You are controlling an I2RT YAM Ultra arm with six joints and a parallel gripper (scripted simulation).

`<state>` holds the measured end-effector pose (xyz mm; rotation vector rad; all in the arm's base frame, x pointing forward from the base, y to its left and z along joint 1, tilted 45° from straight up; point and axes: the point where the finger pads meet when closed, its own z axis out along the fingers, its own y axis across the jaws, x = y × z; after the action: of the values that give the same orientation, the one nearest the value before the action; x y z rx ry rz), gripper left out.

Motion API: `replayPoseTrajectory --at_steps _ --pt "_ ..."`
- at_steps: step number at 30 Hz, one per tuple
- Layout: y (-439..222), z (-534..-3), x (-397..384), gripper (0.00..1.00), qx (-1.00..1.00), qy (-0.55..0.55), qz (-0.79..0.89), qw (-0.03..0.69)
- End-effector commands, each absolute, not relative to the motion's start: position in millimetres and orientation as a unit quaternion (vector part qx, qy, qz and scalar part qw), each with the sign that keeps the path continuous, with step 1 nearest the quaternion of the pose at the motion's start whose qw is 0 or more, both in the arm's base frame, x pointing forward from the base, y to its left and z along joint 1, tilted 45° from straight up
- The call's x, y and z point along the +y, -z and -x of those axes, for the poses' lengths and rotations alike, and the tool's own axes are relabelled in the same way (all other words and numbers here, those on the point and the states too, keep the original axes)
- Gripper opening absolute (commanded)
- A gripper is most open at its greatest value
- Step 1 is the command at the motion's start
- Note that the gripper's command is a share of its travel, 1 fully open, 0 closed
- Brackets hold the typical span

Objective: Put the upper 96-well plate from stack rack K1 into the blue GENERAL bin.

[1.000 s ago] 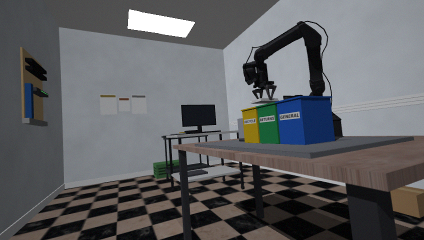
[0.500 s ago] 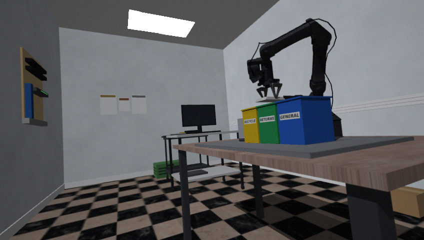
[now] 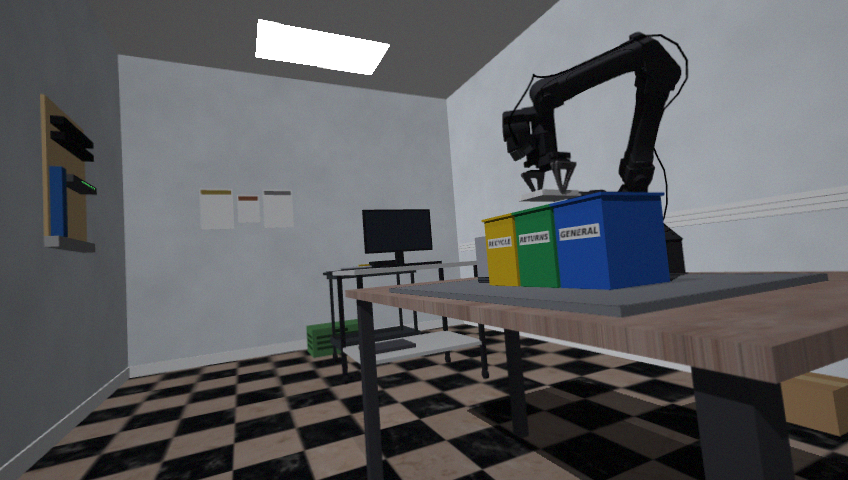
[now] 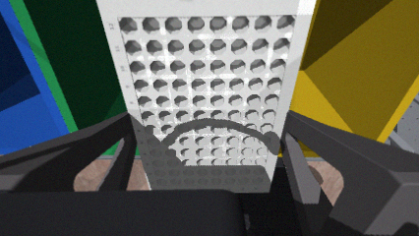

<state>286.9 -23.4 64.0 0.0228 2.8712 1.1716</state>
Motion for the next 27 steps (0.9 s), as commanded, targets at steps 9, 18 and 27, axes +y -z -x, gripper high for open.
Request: replayPoseTrajectory --at_steps 9,18,27 --pt "-100 -296 -5 0.0 0.925 -0.378 -0.019 0.036" --pt "-121 -300 17 0.0 0.924 -0.38 -0.019 0.036" --pt "-138 -302 34 0.0 0.924 -0.38 -0.019 0.036"
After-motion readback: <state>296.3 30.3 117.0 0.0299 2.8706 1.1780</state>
